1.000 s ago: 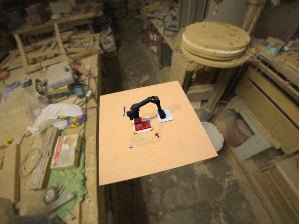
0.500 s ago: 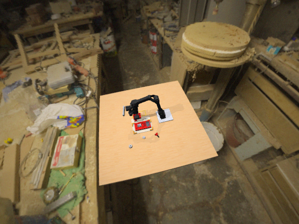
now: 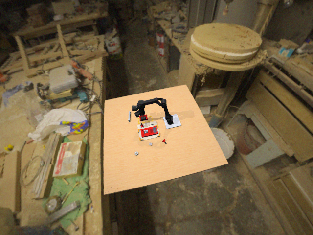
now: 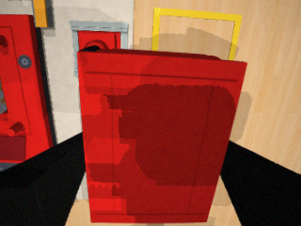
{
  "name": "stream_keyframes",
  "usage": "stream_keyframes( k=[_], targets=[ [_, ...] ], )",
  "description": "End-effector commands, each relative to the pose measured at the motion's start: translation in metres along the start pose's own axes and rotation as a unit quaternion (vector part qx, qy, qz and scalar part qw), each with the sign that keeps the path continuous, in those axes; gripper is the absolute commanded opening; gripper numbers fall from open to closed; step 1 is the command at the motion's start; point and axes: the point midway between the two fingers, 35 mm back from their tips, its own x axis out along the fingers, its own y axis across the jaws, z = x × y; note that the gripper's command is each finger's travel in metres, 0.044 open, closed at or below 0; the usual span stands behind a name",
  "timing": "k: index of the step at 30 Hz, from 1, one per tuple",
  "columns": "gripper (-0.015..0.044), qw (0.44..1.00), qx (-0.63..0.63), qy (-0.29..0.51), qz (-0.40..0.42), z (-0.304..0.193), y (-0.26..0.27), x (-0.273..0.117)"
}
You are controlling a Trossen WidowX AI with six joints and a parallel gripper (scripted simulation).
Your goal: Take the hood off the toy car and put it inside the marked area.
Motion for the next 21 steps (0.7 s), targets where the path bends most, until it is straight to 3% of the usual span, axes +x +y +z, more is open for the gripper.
stream_keyframes(
  k=[1,10,21],
  targets=[
    [0.0000,1.000,-0.004,-0.002,0.002,-0.004,-0.014,-0.002],
    [0.0000,1.000,-0.006,-0.003,0.001,-0.016,-0.045,-0.003],
    [0.0000,1.000,-0.007,-0.003,0.001,-0.016,-0.046,0.002]
  ],
)
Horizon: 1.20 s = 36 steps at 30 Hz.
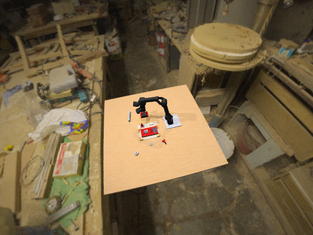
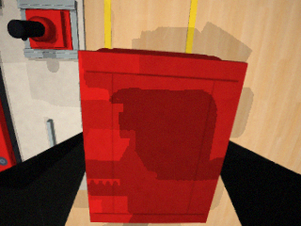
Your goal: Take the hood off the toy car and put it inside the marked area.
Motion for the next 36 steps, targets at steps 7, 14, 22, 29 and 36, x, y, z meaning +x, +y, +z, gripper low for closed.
stream_keyframes(
  k=[7,14,22,29,36],
  targets=[
    [0.0000,1.000,-0.003,-0.001,0.002,0.001,0.000,0.007],
    [0.0000,1.000,-0.003,-0.001,0.002,0.001,0.000,0.012],
    [0.0000,1.000,-0.003,-0.001,0.002,0.002,0.000,0.018],
    [0.0000,1.000,-0.003,-0.001,0.002,0.002,0.000,0.024],
    [0.0000,1.000,-0.003,-0.001,0.002,0.002,0.000,0.029]
  ],
)
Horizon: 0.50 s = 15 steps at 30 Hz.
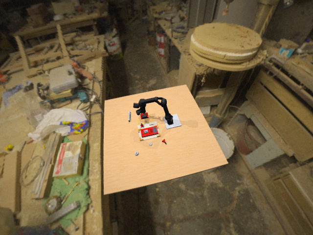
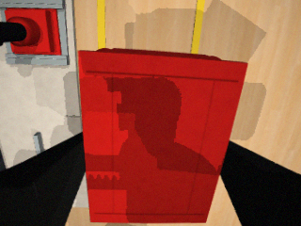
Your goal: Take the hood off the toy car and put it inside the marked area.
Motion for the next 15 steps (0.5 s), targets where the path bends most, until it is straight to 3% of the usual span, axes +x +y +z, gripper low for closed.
stream_keyframes(
  k=[1,15],
  targets=[
    [0.0000,1.000,-0.003,-0.001,0.002,0.000,0.001,0.003],
    [0.0000,1.000,-0.003,-0.001,0.002,0.001,0.001,0.014]
  ],
)
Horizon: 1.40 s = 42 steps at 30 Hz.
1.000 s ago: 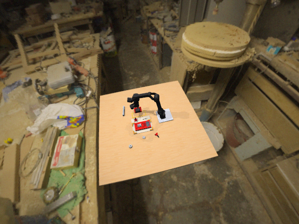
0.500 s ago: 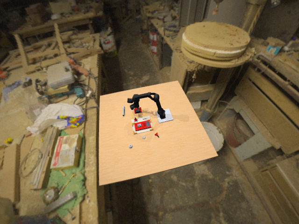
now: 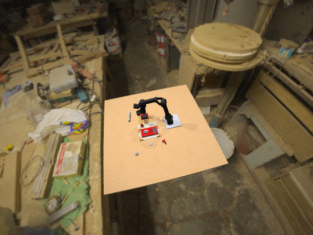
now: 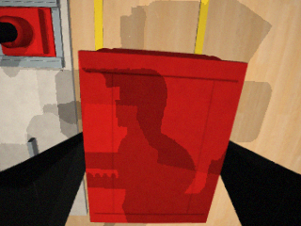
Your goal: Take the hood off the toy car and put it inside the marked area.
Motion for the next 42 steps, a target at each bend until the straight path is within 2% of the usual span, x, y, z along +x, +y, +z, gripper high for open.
stream_keyframes(
  k=[1,42],
  targets=[
    [0.0000,1.000,-0.003,-0.001,0.002,0.000,0.001,0.003],
    [0.0000,1.000,-0.003,-0.001,0.002,-0.002,0.002,0.033]
  ],
)
